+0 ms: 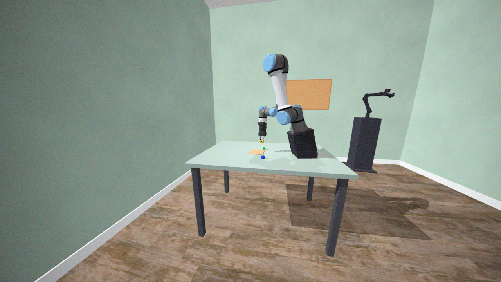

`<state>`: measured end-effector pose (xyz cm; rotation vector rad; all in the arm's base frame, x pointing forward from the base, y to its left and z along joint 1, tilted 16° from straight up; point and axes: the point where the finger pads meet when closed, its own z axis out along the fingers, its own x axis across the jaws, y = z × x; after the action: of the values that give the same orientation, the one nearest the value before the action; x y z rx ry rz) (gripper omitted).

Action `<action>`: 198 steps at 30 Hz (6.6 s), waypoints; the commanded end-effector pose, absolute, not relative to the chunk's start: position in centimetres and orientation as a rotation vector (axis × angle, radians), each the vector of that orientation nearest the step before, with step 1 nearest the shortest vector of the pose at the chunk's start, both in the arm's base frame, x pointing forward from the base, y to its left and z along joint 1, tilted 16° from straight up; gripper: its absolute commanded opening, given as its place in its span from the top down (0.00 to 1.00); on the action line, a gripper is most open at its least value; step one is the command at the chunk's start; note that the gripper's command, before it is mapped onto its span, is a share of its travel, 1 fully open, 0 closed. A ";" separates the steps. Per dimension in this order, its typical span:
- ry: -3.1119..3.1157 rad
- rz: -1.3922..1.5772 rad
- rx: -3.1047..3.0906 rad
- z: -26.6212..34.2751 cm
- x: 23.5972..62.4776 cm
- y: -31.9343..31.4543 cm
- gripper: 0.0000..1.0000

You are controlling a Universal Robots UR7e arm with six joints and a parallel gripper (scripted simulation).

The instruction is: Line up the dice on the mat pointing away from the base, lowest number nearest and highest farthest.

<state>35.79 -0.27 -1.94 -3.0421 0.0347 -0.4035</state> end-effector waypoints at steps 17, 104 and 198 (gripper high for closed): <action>0.035 -0.404 -3.042 -4.4 36.5 -0.1 0.51; 0.035 -0.404 -3.042 -11.0 38.3 0.3 0.51; 0.034 -0.404 -3.042 -11.4 38.4 0.3 0.51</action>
<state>38.36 0.33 -11.41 -3.0421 0.0343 -0.4030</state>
